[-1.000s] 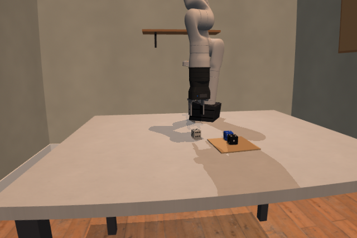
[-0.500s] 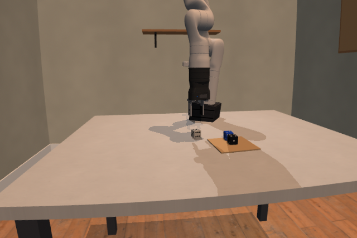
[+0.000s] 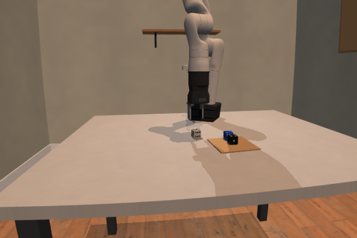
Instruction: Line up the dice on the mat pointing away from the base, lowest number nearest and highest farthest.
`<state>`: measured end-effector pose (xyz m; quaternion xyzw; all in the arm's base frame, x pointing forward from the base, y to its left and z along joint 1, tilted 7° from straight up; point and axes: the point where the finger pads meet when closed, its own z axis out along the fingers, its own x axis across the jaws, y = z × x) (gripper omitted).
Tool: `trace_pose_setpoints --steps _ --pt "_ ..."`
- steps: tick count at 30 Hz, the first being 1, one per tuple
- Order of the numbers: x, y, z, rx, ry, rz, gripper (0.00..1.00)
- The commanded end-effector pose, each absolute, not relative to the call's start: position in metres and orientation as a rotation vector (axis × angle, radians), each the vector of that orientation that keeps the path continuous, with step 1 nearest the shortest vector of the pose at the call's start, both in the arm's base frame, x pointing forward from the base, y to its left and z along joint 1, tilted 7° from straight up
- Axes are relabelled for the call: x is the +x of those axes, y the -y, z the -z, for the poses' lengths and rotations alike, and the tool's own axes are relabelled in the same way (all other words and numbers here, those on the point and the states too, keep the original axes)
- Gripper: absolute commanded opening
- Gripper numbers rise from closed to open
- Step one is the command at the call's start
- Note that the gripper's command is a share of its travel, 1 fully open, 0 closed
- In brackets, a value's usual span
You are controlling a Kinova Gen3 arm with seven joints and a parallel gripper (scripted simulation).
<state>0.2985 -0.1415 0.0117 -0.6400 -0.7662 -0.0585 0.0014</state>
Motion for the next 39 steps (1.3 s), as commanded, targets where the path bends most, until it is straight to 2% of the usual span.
trace_pose_setpoints --steps 1,39 --pt "0.298 0.138 -0.007 -1.997 2.407 0.184 0.87" --pt "0.301 0.135 0.024 -1.997 2.407 0.184 0.87"
